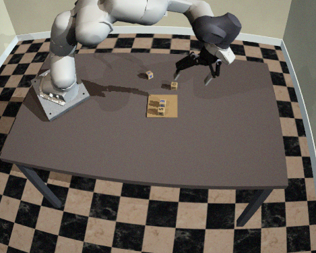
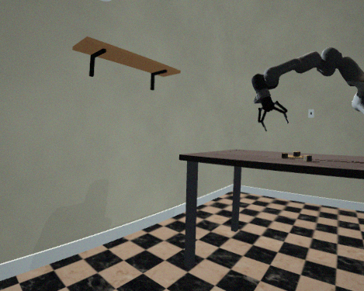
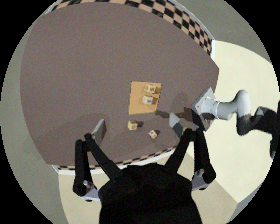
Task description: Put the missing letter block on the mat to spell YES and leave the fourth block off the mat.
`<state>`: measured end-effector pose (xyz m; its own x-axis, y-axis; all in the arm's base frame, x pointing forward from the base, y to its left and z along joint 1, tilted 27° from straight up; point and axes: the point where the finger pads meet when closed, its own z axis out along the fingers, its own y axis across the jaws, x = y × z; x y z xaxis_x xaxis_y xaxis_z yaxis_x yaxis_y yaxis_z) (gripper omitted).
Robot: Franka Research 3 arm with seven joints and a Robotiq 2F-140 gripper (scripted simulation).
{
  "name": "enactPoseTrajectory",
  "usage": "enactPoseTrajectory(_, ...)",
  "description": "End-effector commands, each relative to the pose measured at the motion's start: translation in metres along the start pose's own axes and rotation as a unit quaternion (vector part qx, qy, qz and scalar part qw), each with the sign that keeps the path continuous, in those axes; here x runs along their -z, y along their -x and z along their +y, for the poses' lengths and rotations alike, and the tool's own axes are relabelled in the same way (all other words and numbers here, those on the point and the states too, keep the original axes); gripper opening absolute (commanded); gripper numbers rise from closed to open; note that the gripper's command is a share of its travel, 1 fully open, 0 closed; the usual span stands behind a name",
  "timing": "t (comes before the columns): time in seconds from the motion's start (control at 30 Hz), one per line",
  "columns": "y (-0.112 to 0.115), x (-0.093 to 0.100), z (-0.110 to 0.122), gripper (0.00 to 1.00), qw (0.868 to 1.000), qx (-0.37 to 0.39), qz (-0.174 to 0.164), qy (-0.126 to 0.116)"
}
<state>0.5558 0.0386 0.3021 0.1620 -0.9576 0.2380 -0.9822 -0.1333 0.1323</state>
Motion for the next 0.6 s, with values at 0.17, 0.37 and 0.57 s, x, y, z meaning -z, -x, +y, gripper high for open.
enactPoseTrajectory(0.17, 0.007, -0.013, -0.004, 1.0, 0.995, -0.096, 0.019, -0.001)
enactPoseTrajectory(0.37, 0.014, -0.022, -0.005, 1.0, 0.991, -0.127, 0.031, -0.001)
enactPoseTrajectory(0.57, 0.021, -0.032, -0.006, 1.0, 0.986, -0.159, 0.044, -0.003)
